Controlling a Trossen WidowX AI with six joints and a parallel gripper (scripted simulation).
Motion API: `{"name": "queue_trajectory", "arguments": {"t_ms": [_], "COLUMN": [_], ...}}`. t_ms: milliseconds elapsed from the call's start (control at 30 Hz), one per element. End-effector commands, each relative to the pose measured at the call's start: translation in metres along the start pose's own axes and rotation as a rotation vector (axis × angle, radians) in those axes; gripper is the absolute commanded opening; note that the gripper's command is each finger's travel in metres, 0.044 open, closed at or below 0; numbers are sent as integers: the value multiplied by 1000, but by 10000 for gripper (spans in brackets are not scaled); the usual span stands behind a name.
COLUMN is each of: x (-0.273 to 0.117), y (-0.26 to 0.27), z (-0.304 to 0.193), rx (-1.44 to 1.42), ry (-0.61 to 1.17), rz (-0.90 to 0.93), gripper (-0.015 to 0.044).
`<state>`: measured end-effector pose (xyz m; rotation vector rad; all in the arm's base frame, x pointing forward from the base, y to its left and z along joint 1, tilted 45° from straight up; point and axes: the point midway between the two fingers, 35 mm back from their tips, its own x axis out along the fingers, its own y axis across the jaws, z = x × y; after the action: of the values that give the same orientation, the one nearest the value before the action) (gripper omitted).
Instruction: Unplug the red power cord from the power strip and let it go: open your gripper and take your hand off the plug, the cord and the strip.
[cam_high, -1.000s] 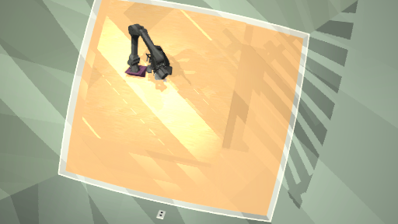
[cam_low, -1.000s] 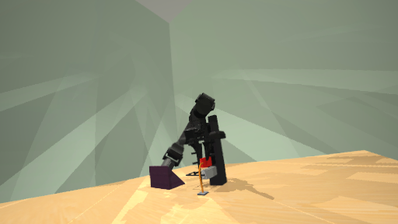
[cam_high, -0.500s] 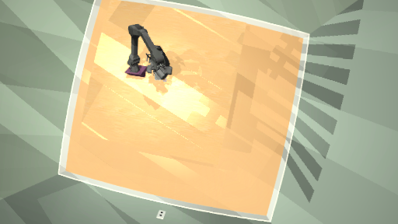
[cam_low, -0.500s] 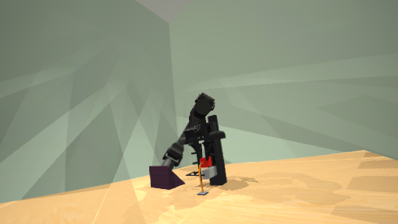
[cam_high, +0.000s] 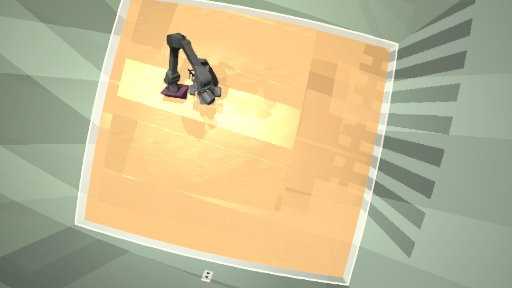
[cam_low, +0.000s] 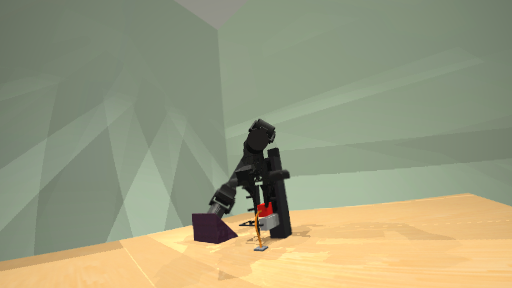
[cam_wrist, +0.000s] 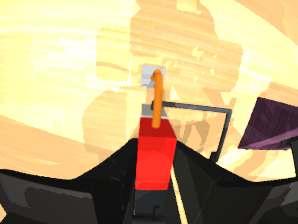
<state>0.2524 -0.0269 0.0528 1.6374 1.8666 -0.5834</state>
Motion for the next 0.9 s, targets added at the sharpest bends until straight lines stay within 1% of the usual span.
{"name": "queue_trajectory", "arguments": {"t_ms": [0, 567, 867], "x": [-9, -15, -12], "y": [2, -1, -1], "z": [29, 57, 50], "rx": [1, 3, 3], "ry": [-68, -67, -63], "rz": [7, 7, 7], "gripper": [0, 0, 236]}}
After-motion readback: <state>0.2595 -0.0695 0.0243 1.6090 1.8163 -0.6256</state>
